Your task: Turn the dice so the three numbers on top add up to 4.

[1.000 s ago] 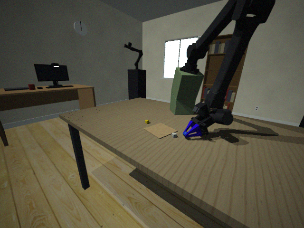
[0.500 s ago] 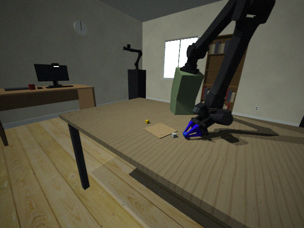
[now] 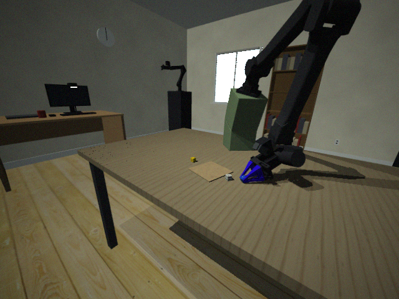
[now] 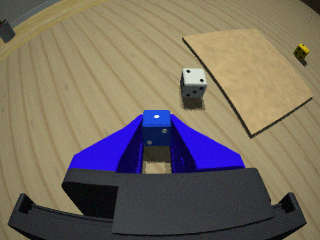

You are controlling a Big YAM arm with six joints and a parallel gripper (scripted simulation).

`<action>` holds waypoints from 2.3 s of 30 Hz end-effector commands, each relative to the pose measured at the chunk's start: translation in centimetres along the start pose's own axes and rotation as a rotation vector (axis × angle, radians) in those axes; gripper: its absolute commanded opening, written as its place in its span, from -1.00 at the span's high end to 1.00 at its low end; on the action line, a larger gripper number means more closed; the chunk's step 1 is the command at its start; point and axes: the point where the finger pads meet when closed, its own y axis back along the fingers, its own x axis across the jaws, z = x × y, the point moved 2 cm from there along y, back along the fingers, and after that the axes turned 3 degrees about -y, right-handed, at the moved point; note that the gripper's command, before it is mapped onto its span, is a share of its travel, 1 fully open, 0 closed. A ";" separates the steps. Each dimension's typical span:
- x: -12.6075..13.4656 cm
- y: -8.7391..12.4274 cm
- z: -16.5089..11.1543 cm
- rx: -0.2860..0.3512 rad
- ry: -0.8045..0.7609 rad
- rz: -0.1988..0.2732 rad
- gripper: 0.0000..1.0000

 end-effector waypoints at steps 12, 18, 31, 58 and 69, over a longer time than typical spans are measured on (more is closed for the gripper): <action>0.4 -0.5 0.4 -0.009 -0.013 0.002 0.70; 0.4 -0.5 0.4 -0.009 -0.013 0.002 0.70; 0.4 -0.5 0.4 -0.009 -0.013 0.002 0.70; 0.3 -0.6 0.2 -0.009 -0.012 0.001 0.70; 0.3 -0.6 0.2 -0.009 -0.011 0.001 0.70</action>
